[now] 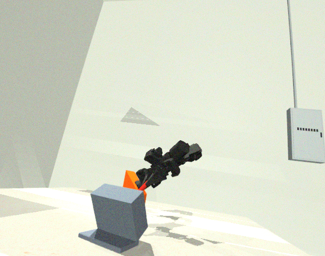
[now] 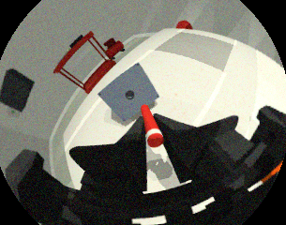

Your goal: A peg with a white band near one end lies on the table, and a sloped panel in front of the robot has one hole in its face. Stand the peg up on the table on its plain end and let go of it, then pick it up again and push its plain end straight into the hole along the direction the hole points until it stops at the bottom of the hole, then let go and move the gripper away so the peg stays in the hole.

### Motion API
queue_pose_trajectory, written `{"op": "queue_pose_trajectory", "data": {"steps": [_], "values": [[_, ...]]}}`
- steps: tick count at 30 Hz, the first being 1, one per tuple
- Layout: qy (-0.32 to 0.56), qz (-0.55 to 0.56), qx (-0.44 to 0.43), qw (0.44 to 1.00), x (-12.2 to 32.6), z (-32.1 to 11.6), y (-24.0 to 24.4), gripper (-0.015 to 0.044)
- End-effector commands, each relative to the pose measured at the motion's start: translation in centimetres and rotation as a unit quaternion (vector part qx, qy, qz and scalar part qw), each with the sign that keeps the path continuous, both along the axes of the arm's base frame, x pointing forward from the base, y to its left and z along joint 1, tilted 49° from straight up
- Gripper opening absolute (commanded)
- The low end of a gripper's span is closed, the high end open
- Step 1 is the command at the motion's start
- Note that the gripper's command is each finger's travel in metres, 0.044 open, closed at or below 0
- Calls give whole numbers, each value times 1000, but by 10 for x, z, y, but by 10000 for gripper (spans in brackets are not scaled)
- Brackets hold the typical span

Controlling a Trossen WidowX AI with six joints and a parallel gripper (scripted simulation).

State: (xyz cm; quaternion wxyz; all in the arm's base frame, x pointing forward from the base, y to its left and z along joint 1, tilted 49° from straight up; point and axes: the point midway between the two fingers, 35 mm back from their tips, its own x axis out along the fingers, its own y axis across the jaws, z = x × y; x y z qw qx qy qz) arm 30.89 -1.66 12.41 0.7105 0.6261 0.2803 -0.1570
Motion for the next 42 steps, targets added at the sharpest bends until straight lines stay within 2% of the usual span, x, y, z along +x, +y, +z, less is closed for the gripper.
{"op": "queue_pose_trajectory", "data": {"steps": [1, 42], "values": [[2, -5, 3, 1000, 3, -5, 0, 0], [-47, -40, 16, 998, 44, -12, 1, 0]]}}
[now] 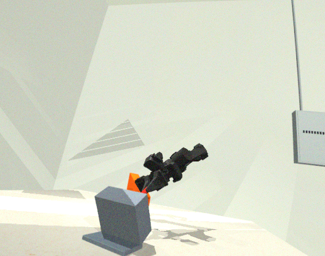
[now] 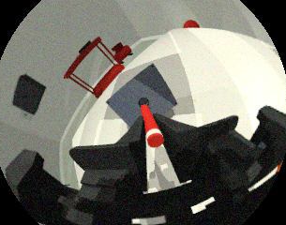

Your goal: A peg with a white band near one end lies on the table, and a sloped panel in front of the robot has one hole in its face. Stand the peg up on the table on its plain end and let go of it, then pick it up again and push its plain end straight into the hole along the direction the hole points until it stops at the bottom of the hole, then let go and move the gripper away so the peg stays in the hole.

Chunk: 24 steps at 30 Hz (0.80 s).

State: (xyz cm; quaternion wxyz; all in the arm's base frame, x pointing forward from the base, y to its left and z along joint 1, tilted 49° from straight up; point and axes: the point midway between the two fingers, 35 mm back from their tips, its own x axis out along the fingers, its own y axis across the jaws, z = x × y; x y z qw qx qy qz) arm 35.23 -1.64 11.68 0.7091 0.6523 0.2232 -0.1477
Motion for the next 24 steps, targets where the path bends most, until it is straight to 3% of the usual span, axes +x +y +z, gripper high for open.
{"op": "queue_pose_trajectory", "data": {"steps": [1, 24], "values": [[3, -3, 2, 1000, 1, -5, 1, 0], [-7, -3, -3, 1000, 7, -9, 2, 0]]}}
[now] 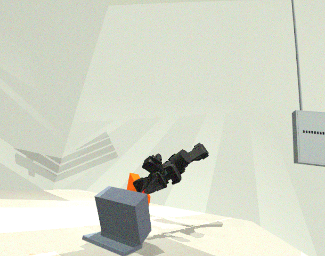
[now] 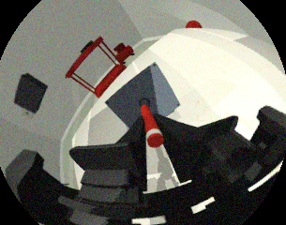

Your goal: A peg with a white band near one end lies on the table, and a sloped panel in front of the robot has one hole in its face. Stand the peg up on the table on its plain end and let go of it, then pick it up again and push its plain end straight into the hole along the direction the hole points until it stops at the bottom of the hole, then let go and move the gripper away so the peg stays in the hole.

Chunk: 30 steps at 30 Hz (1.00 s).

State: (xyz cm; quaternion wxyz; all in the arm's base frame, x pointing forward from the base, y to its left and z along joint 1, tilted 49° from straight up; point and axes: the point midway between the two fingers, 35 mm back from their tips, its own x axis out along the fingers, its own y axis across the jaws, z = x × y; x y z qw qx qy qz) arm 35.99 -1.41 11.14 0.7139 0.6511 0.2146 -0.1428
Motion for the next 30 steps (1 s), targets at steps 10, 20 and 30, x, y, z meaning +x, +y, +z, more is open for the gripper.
{"op": "queue_pose_trajectory", "data": {"steps": [10, 20, 30], "values": [[3, -1, -1, 1000, 11, -9, 1, 0], [3, -1, -1, 1000, 18, -14, 2, 0], [5, 0, -2, 1000, 14, -14, 2, 0]]}}
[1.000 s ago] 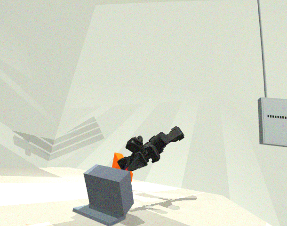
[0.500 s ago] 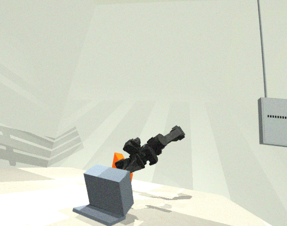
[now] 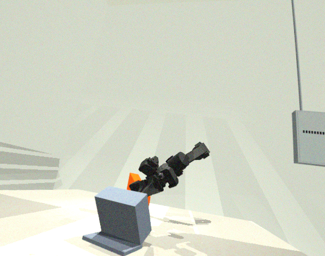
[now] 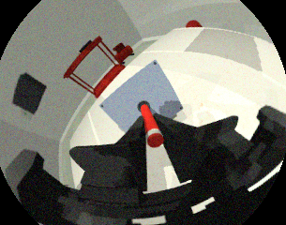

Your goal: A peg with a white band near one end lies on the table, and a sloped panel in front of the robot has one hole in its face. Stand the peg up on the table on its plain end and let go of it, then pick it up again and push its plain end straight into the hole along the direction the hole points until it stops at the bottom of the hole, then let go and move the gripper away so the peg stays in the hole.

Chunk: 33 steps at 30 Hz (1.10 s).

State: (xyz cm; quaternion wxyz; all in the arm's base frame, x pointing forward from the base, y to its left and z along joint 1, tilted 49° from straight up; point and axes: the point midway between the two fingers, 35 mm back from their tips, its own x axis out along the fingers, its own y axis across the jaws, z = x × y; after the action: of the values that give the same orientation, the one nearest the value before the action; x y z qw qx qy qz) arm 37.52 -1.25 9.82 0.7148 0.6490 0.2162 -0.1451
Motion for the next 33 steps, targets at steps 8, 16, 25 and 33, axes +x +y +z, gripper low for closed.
{"op": "queue_pose_trajectory", "data": {"steps": [8, 16, 25, 33], "values": [[2, 0, 0, 1000, 0, -2, 0, 0], [2, 0, 0, 1000, 4, -3, 1, 0], [2, 0, 0, 1000, 6, -3, 1, 0], [2, 0, 0, 1000, 8, -3, 1, 0]]}}
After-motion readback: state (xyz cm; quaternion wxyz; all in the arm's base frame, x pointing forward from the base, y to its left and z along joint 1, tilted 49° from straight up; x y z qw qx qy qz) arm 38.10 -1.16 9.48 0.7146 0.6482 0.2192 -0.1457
